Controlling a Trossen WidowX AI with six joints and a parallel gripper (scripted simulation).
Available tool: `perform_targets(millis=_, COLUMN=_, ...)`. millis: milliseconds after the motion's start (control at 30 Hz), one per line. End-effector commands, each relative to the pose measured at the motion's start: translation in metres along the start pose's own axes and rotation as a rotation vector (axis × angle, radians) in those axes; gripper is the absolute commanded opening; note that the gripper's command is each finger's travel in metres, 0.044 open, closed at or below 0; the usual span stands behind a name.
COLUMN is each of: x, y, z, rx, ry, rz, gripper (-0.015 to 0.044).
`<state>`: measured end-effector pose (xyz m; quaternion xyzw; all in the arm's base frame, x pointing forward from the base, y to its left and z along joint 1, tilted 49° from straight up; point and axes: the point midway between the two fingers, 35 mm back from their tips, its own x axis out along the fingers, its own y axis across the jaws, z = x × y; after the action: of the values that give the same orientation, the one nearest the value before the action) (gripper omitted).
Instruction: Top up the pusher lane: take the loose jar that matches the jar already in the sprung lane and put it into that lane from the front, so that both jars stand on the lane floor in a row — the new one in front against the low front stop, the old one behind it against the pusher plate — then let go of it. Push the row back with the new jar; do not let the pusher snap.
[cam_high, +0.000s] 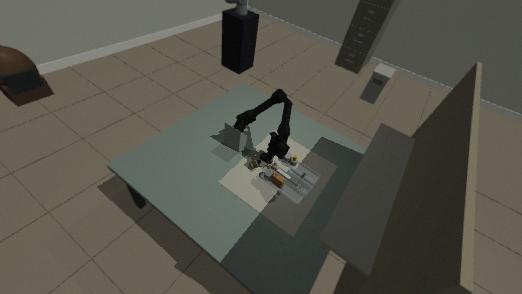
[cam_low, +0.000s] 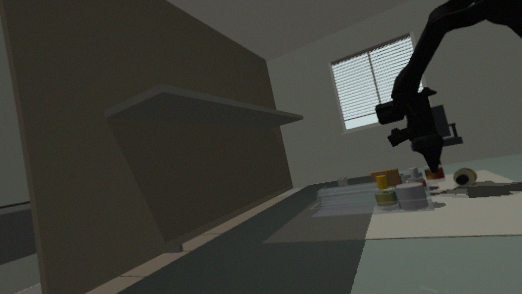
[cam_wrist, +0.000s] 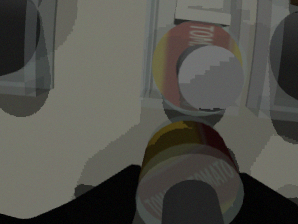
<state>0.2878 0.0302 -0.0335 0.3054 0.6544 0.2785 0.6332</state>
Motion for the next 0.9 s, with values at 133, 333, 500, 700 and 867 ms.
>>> perform_targets(millis=133, x=0.005, y=0.000, z=0.000, rx=0.007, ry=0.002, rz=0.004, gripper=0.0000)
perform_targets(millis=333, x=0.005, y=0.000, z=0.003, rx=0.007, ry=0.001, rz=0.004, gripper=0.0000)
perform_targets(millis=500, x=0.005, y=0.000, z=0.005, rx=0.007, ry=0.001, rz=0.004, gripper=0.0000)
perform_targets(millis=700, x=0.005, y=0.000, z=0.007, rx=0.007, ry=0.001, rz=0.004, gripper=0.0000)
perform_targets(millis=867, x=0.006, y=0.000, z=0.009, rx=0.007, ry=0.001, rz=0.004, gripper=0.0000)
